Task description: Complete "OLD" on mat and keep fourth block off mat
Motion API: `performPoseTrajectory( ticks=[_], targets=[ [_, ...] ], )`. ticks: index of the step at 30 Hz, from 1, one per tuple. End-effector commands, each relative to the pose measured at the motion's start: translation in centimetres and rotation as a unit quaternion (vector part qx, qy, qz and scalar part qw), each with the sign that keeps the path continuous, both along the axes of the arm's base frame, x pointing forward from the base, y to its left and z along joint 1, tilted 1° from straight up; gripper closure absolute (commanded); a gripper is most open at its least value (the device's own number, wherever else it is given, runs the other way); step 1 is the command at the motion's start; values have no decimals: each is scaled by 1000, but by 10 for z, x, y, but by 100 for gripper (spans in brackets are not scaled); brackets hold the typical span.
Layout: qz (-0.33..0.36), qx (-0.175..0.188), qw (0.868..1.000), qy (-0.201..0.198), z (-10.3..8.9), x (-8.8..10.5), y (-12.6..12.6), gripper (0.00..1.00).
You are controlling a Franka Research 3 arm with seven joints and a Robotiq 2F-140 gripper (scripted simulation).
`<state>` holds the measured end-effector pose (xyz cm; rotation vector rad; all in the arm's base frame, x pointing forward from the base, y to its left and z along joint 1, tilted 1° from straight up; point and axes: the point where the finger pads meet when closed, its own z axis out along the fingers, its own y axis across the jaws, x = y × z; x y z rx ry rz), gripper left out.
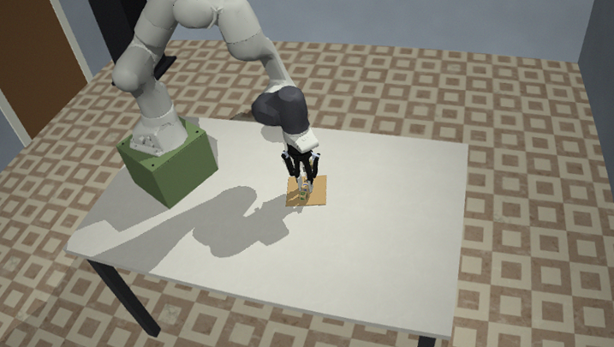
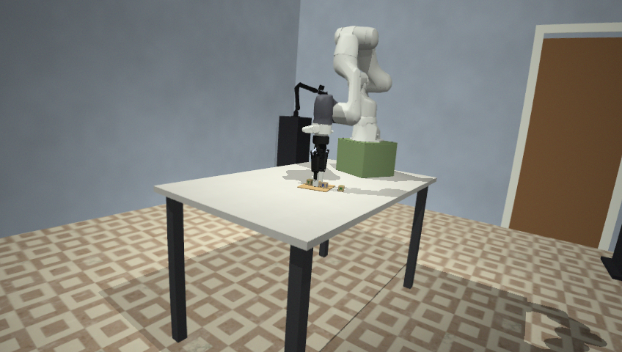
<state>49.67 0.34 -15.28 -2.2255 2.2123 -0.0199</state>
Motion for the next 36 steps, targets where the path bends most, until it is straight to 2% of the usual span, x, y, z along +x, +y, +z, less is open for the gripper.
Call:
performPoseTrajectory(
  ticks=[1, 6, 21, 26, 34, 36],
  targets=[
    [4, 0, 1000, -1, 0, 1, 0, 80],
    [4, 0, 1000, -1, 0, 1, 0, 75],
    [5, 0, 1000, -1, 3, 1, 0, 75],
    [5, 0, 1000, -1, 18, 1, 0, 75],
    [4, 0, 1000, -1, 61, 0, 1, 75],
    [4, 0, 1000, -1, 61, 0, 1, 75]
  ],
)
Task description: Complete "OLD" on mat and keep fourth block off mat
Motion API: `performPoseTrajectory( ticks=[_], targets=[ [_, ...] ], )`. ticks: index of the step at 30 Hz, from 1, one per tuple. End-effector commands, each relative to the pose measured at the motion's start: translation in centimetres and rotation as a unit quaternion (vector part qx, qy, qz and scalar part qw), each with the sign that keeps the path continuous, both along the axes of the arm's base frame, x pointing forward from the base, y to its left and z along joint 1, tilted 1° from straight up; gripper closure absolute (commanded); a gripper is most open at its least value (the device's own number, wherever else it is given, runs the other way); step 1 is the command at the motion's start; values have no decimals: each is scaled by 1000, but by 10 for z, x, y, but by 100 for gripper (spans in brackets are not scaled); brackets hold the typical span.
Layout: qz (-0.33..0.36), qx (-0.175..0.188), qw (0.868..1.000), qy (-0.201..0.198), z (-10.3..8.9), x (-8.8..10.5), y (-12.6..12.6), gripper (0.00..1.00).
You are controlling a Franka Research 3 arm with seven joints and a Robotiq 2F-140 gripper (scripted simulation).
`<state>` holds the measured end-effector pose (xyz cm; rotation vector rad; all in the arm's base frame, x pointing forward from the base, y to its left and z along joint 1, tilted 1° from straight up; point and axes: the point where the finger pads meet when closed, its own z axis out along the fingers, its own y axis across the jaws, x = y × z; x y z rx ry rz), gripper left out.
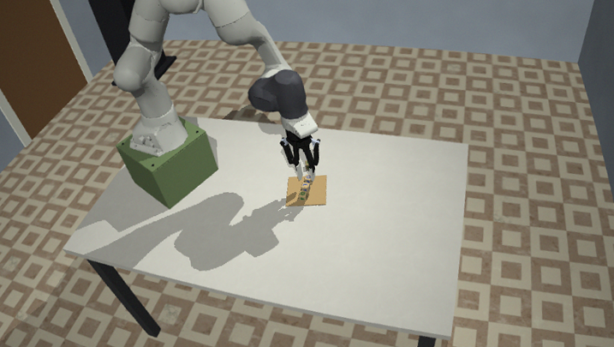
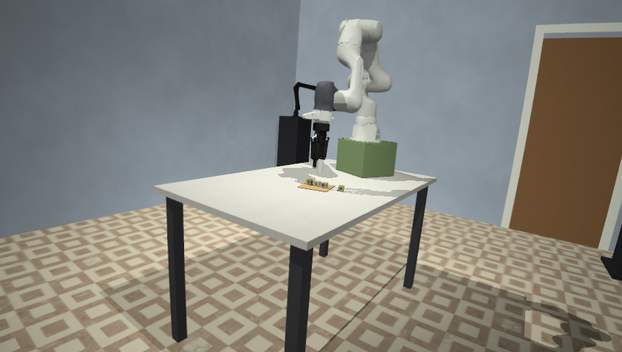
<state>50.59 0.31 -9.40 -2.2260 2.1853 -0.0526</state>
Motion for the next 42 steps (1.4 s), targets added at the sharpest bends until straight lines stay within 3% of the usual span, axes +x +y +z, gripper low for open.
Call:
performPoseTrajectory(
  ticks=[1, 6, 12, 13, 36, 42],
  targets=[
    [-2, 1, 1000, 12, 7, -9, 1, 75],
    [-2, 1, 1000, 12, 25, -9, 1, 75],
    [-2, 1, 1000, 12, 31, -9, 1, 75],
    [-2, 1, 1000, 12, 31, -9, 1, 0],
    [-2, 1, 1000, 12, 31, -9, 1, 0],
    [-2, 1, 1000, 12, 39, -9, 1, 0]
  ],
)
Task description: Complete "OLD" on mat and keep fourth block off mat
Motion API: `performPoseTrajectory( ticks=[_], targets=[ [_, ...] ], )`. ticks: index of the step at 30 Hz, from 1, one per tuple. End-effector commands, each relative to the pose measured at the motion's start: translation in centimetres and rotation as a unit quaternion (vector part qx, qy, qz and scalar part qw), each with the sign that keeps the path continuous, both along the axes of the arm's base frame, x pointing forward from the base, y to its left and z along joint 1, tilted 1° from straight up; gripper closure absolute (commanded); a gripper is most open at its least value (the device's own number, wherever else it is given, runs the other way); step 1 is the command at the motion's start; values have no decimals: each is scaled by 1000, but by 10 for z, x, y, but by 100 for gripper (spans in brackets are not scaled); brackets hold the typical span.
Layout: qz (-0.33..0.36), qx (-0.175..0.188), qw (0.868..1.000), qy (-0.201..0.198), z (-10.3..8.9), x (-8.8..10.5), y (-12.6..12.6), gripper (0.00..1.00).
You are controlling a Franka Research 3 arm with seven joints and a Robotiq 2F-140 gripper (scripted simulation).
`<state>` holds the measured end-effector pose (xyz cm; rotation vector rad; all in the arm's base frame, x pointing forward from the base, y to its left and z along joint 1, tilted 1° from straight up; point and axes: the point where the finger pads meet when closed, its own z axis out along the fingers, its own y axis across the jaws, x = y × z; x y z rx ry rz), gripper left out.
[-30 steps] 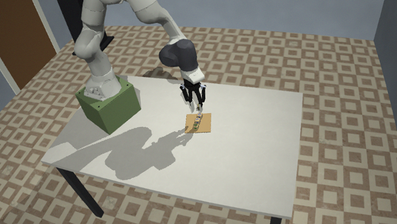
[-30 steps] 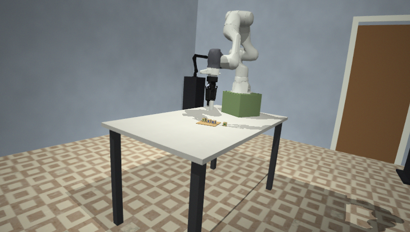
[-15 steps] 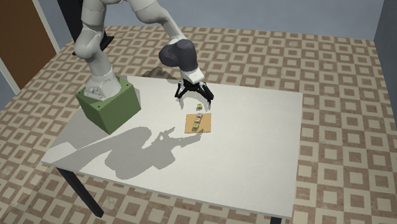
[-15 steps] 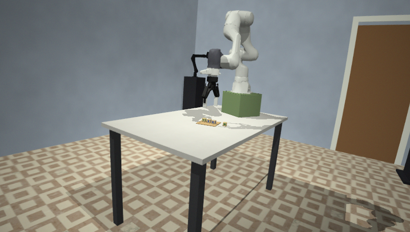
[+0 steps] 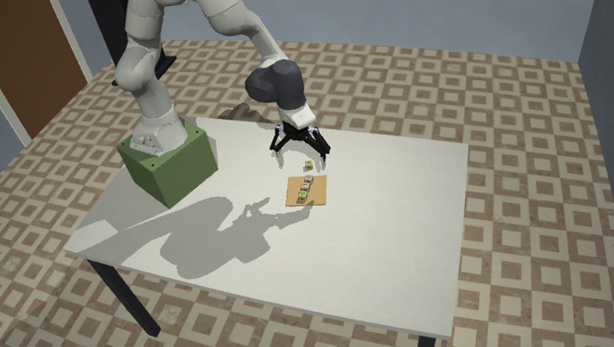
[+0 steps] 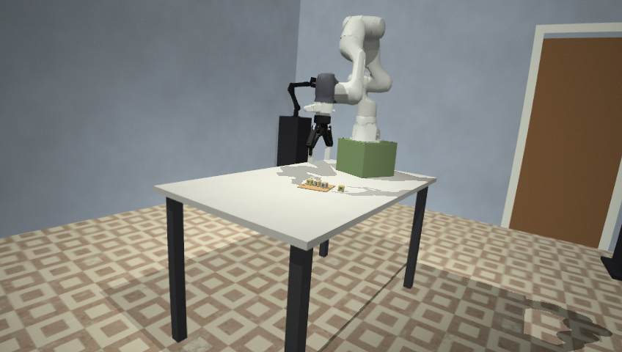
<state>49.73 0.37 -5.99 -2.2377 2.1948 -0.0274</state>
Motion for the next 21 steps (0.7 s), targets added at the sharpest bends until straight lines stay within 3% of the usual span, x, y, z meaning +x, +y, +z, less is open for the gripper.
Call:
performPoseTrajectory(
  ticks=[1, 16, 21],
  targets=[
    [-2, 0, 1000, 2, 8, -1, 1, 0],
    [-2, 0, 1000, 2, 59, -2, 1, 0],
    [-2, 0, 1000, 2, 68, -2, 1, 0]
  ],
)
